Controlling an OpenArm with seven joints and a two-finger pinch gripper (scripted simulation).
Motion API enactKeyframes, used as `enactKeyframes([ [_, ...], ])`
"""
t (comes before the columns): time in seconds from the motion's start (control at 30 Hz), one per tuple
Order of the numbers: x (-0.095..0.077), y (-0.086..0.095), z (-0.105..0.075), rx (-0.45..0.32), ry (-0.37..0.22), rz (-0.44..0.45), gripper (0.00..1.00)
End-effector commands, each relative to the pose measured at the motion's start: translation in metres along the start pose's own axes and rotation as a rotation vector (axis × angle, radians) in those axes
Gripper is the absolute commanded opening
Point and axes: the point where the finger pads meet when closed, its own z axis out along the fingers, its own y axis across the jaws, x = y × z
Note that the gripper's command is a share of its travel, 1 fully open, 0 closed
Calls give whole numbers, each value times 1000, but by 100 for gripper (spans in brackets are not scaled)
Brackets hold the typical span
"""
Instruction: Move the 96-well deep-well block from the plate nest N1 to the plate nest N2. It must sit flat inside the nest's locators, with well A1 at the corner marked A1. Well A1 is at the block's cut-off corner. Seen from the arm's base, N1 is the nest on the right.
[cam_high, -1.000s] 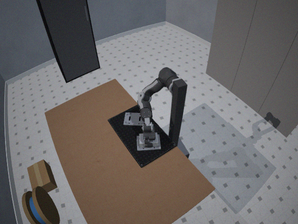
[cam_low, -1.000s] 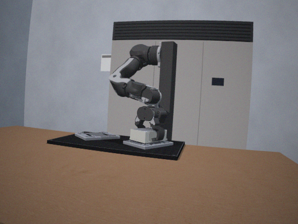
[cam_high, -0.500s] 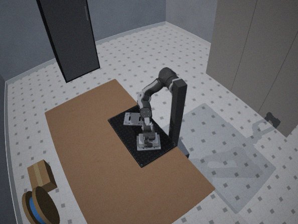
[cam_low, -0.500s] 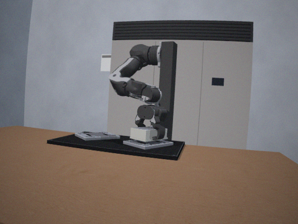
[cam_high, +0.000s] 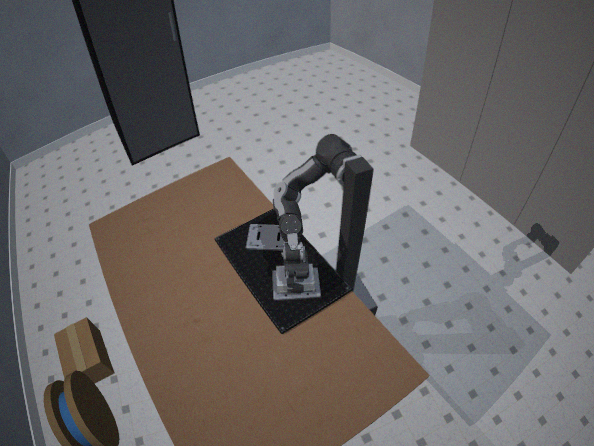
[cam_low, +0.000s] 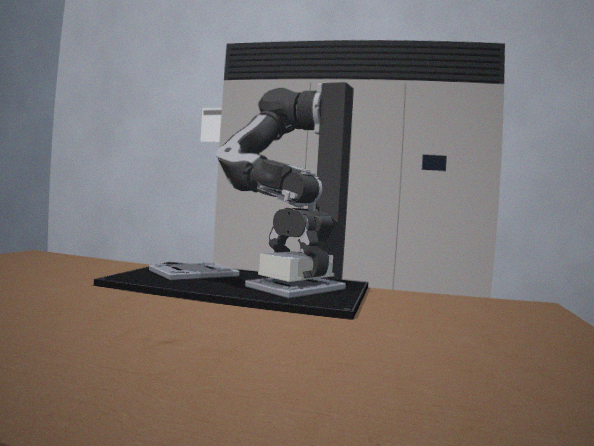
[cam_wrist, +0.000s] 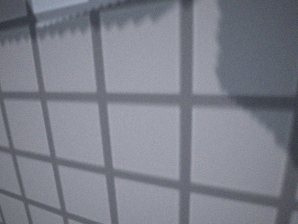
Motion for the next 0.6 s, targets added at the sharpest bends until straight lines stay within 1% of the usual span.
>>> enactKeyframes([
  [0.0,2,-1,1,3,1,-1,0],
  [0.43,3,-2,1,4,1,-2,0],
  [0.57,1,0,-2,0,-1,0,0],
])
